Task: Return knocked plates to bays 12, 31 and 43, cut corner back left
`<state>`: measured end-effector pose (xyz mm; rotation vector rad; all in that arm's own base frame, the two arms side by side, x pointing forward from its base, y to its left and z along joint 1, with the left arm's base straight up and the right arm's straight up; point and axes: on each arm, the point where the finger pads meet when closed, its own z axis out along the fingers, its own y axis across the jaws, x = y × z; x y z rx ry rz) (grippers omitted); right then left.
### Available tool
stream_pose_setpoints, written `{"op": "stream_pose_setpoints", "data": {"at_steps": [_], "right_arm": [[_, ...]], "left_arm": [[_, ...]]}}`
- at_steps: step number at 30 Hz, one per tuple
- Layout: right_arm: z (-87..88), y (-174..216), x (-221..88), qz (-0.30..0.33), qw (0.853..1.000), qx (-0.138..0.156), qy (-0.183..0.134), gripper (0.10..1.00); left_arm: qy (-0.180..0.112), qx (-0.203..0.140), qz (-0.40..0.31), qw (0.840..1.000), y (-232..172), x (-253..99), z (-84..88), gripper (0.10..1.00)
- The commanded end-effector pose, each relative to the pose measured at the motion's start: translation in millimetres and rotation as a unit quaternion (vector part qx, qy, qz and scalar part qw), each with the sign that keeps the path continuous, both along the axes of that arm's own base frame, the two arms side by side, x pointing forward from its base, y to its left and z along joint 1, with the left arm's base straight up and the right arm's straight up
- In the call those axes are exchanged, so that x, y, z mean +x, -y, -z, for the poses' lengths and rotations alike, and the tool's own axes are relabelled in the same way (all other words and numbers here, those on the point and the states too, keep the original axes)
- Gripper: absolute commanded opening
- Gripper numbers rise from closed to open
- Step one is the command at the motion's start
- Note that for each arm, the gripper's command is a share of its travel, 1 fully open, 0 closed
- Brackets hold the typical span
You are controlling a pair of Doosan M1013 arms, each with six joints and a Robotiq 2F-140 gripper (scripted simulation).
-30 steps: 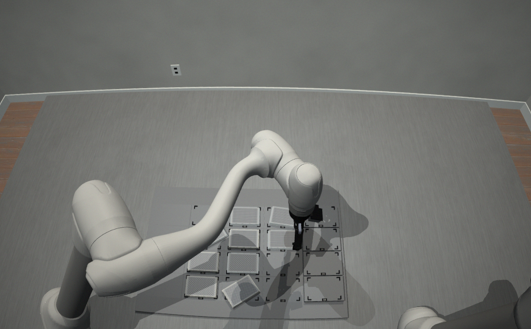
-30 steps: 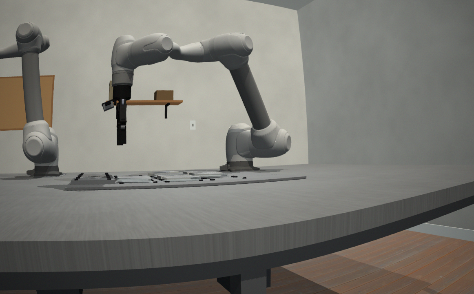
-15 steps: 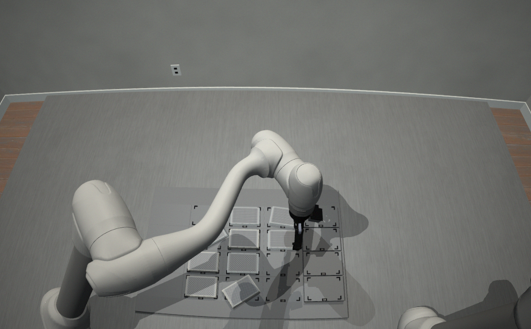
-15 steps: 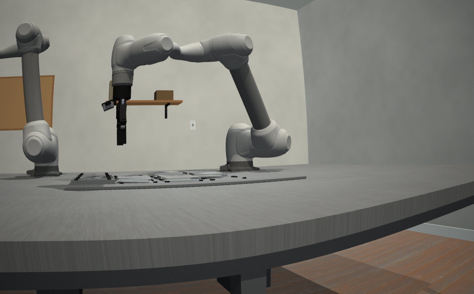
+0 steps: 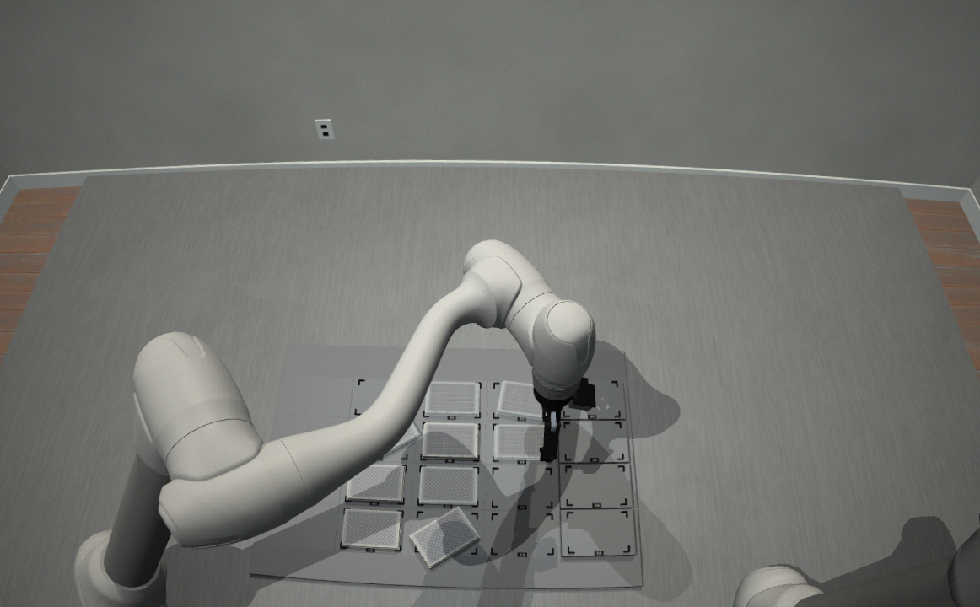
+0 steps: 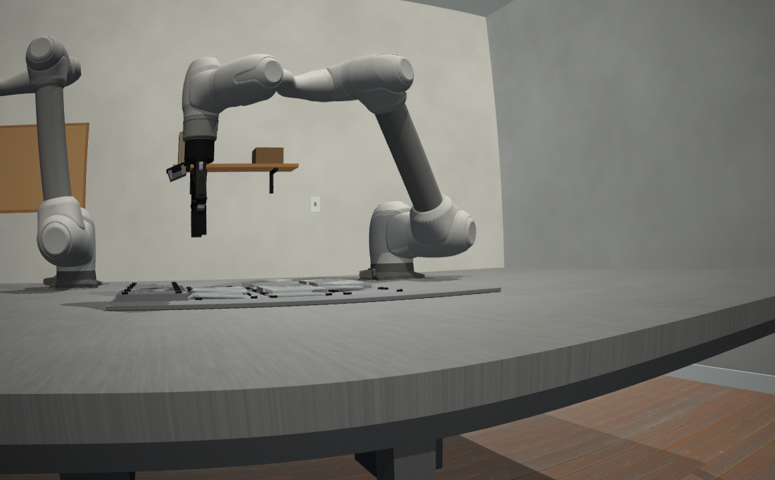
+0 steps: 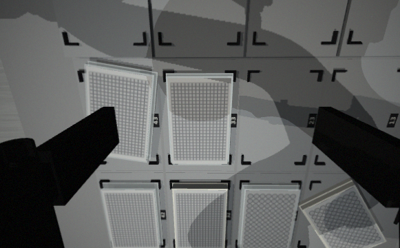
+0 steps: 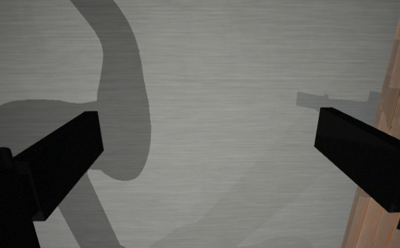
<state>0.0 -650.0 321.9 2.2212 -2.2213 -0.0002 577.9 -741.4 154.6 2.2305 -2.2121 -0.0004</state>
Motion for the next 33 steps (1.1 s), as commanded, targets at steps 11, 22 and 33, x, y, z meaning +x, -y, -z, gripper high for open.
{"op": "stream_pose_setpoints", "data": {"at_steps": [11,22,33], "right_arm": [[-0.9,0.2,0.1,0.0,1.0,-0.001,0.0,1.0],[-0.9,0.2,0.1,0.0,1.0,-0.001,0.0,1.0],[-0.9,0.2,0.1,0.0,1.0,-0.001,0.0,1.0]], "left_arm": [[0.001,-0.001,0.0,1.0,0.0,8.3,-1.4,1.0],[0.001,-0.001,0.0,1.0,-0.3,44.3,-1.5,1.0],[0.001,-0.001,0.0,1.0,-0.6,84.3,-1.5,1.0]]}}
